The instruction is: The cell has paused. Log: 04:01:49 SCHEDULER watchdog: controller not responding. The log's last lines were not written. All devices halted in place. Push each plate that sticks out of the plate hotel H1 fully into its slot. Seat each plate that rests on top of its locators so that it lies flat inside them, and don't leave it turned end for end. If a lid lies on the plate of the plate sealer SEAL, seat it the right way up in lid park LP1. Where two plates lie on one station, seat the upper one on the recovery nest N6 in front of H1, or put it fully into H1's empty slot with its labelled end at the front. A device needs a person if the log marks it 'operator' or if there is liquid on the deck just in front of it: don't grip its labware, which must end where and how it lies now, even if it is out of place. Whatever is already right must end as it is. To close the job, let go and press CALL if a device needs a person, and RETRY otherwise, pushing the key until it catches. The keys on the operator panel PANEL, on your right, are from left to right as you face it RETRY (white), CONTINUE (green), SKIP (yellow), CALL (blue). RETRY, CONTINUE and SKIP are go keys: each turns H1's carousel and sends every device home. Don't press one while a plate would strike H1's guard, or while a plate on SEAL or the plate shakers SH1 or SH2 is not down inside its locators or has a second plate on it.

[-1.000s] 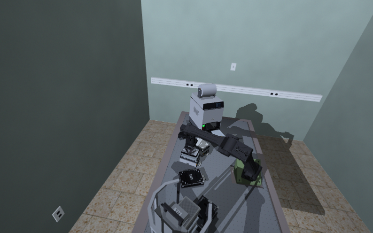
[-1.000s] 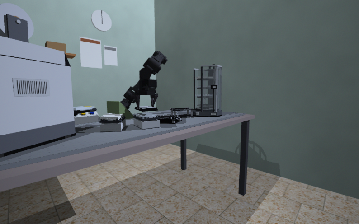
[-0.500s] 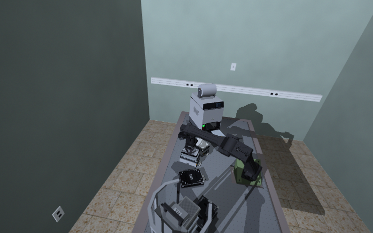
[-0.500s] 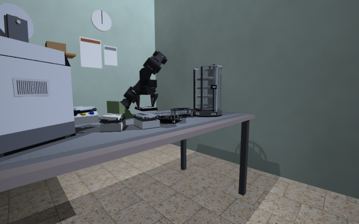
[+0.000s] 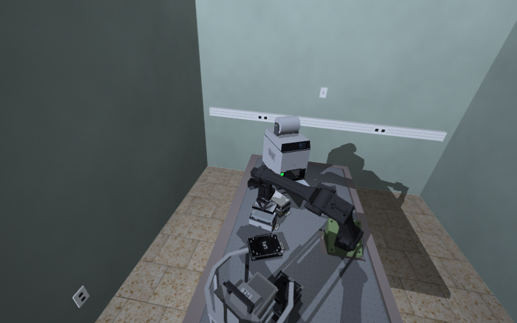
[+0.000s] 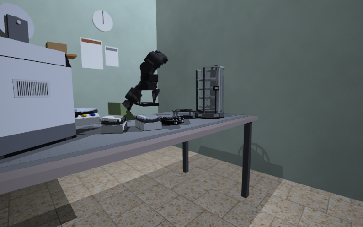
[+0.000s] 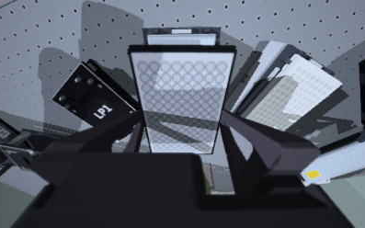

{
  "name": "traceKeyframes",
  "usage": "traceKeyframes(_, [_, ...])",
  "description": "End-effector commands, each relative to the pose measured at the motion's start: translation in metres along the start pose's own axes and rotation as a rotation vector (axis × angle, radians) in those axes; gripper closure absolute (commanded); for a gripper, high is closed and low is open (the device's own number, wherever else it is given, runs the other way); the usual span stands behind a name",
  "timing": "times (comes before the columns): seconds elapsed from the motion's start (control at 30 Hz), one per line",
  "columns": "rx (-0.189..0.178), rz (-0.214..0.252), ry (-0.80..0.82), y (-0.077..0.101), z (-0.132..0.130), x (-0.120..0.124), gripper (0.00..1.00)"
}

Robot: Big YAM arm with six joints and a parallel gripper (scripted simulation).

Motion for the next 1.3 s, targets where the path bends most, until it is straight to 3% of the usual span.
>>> traceKeyframes(0.0, [0.018, -0.064, 0.04, 0.04, 0.0, -0.015, 0.2])
traceKeyframes(0.07, [0.021, -0.069, 0.045, 0.048, 0.002, -0.014, 0.2])
traceKeyframes(0.17, [0.011, -0.052, 0.03, 0.042, -0.005, -0.015, 0.2])
traceKeyframes(0.37, [0.022, -0.069, 0.045, 0.067, 0.002, -0.013, 0.2])
traceKeyframes(0.63, [0.022, -0.067, 0.042, 0.087, 0.001, -0.012, 0.2])
traceKeyframes(0.73, [0.016, -0.058, 0.035, 0.085, -0.003, -0.012, 0.2])
traceKeyframes(1.17, [0.021, -0.062, 0.038, 0.122, 0.0, -0.009, 0.2])
traceKeyframes(1.27, [0.02, -0.062, 0.038, 0.123, 0.0, -0.009, 0.2])
Point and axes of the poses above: the point where the finger pads meet when closed, its own y axis back along the fingers, its own z axis across the jaws, x = y × z, the point moved 6 cm from there along y, back along the fingers, and after that the axes turned 4 degrees about y, right-handed, at the moved point
